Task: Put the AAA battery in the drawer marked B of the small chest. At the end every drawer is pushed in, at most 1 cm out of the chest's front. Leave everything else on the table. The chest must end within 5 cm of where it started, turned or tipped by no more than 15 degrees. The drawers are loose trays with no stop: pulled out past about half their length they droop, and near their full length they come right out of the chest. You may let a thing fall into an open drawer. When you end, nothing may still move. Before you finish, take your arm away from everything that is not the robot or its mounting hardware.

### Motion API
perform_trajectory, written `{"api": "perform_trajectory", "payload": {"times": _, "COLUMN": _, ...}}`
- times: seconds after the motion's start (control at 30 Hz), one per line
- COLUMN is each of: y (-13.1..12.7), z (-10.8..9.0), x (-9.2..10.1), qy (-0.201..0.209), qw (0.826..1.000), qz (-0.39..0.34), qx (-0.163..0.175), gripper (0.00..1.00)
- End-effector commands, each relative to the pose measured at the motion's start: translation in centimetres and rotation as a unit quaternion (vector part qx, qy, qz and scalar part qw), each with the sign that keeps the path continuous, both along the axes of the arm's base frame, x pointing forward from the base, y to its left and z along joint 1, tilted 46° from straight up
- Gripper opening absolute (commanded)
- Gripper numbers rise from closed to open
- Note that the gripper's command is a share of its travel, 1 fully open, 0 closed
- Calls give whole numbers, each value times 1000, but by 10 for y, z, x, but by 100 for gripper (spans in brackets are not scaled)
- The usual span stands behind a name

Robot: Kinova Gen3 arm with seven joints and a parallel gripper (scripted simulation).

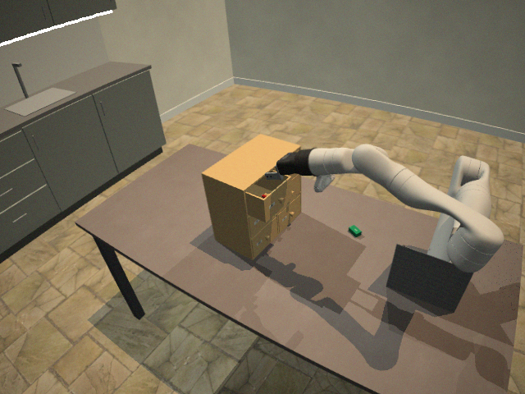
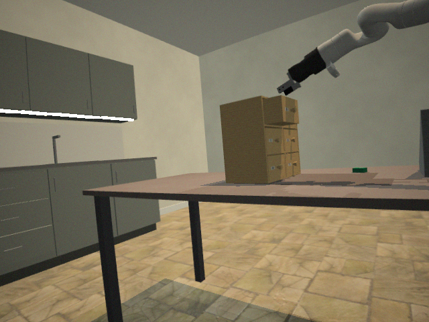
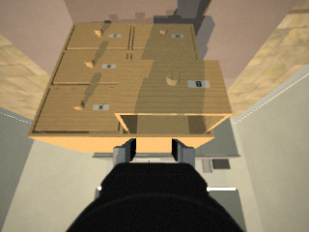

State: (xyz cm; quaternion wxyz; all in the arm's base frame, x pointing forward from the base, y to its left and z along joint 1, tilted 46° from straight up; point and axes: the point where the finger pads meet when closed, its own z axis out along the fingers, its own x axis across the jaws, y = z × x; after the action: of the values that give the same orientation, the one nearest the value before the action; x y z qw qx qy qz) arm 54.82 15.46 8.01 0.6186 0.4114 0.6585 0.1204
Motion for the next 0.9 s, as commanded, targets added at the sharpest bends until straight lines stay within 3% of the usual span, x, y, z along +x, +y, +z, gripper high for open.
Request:
{"api": "perform_trajectory", "payload": {"times": 0.0, "y": 1, "z": 3, "x": -2, "qy": -1, "qw": 1000, "qz": 1, "qx": -2, "gripper": 100}}
{"api": "perform_trajectory", "payload": {"times": 0.2, "y": 6, "z": 3, "x": -15, "qy": 0, "qw": 1000, "qz": 3, "qx": -2, "gripper": 100}}
{"api": "perform_trajectory", "payload": {"times": 0.5, "y": 13, "z": 3, "x": -61, "qy": 0, "qw": 1000, "qz": 3, "qx": -2, "gripper": 100}}
{"api": "perform_trajectory", "payload": {"times": 0.57, "y": 13, "z": 3, "x": -61, "qy": 0, "qw": 1000, "qz": 3, "qx": -2, "gripper": 100}}
{"api": "perform_trajectory", "payload": {"times": 0.87, "y": 20, "z": 4, "x": -113, "qy": 0, "qw": 1000, "qz": 3, "qx": -2, "gripper": 100}}
